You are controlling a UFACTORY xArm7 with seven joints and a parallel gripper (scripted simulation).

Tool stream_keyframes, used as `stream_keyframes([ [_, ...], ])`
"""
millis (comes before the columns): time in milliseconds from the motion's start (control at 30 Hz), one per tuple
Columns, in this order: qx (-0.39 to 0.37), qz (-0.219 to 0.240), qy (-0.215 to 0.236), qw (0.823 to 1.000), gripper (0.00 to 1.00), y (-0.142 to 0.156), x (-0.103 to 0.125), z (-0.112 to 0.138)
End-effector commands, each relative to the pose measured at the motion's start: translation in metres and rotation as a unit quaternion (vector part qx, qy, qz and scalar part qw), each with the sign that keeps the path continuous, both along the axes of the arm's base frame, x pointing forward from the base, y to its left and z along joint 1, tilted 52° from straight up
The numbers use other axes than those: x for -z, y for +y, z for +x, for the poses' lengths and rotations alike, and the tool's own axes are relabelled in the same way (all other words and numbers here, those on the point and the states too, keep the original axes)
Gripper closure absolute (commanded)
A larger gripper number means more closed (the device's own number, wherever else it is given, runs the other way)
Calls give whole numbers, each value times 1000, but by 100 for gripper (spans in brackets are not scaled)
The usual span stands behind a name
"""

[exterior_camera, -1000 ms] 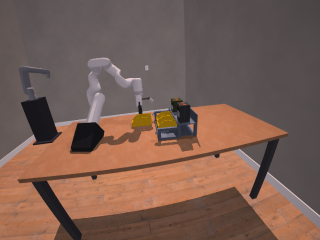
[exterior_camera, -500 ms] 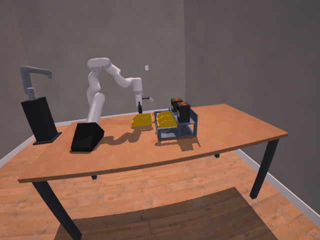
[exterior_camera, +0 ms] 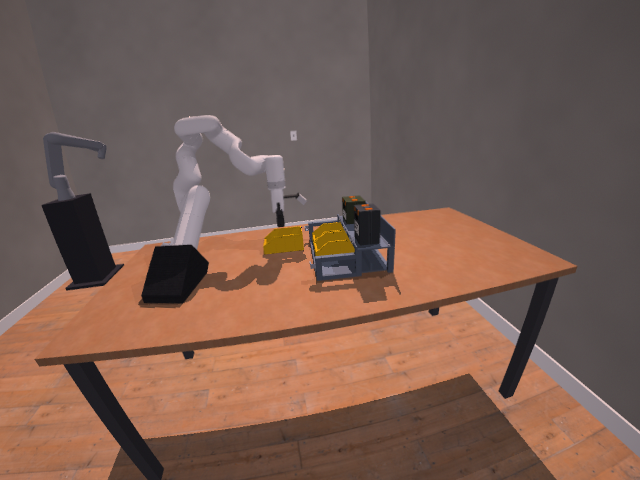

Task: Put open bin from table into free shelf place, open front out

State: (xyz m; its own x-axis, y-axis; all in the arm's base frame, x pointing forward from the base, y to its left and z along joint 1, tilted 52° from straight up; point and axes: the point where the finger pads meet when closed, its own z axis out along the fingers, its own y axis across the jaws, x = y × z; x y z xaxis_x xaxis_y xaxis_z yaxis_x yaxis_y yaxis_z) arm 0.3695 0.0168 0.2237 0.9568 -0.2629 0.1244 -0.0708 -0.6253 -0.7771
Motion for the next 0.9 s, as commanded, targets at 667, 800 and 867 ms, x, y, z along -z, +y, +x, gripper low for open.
stream_keyframes([
  [667, 2, 0, -1, 1000, 72, 5, 5, 3],
  [800, 2, 0, -1, 1000, 72, 5, 5, 3],
  [867, 2, 0, -1, 1000, 72, 5, 5, 3],
])
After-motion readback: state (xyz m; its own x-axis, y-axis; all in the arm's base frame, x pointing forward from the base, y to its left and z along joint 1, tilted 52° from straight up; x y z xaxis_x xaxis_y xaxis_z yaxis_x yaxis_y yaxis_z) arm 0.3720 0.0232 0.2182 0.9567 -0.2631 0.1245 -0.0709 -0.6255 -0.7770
